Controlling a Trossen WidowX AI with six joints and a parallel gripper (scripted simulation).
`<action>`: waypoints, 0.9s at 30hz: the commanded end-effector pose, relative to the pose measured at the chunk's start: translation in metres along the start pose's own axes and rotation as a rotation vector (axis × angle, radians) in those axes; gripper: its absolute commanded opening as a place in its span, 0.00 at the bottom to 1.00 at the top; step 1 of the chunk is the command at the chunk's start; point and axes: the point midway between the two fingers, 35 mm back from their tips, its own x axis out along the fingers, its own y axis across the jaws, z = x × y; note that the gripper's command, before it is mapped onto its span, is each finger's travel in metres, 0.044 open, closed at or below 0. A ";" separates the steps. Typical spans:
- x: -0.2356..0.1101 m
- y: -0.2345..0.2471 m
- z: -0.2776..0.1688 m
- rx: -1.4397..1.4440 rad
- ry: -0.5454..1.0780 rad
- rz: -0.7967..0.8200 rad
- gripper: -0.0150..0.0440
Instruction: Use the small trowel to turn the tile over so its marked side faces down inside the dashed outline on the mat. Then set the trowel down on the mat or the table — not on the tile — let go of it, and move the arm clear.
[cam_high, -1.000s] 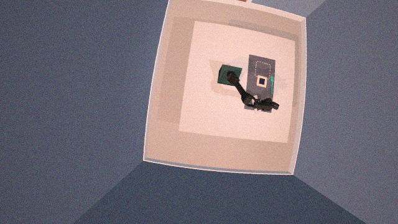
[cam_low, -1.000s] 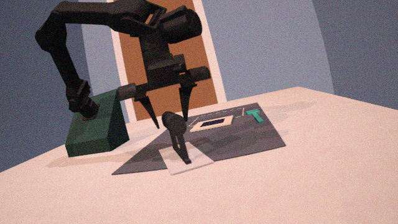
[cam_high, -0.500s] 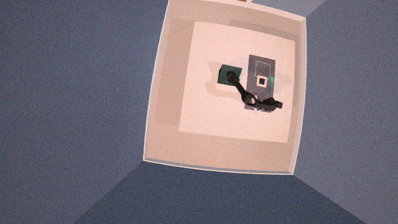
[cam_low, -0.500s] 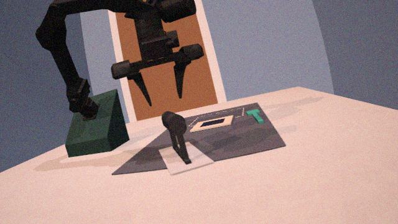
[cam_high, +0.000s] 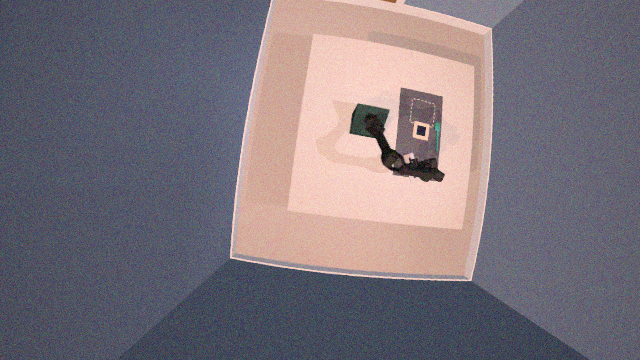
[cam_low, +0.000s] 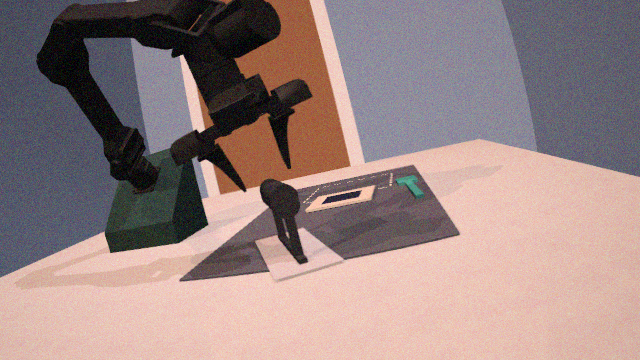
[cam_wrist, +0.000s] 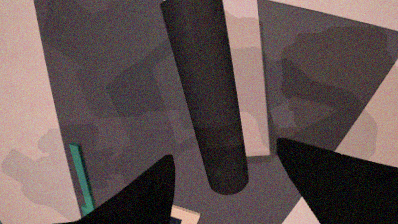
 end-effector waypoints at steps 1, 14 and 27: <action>0.007 -0.007 -0.001 -0.003 0.032 0.109 0.76; 0.012 -0.026 0.002 -0.066 -0.021 0.484 0.76; 0.008 -0.036 0.003 -0.122 -0.108 0.631 0.76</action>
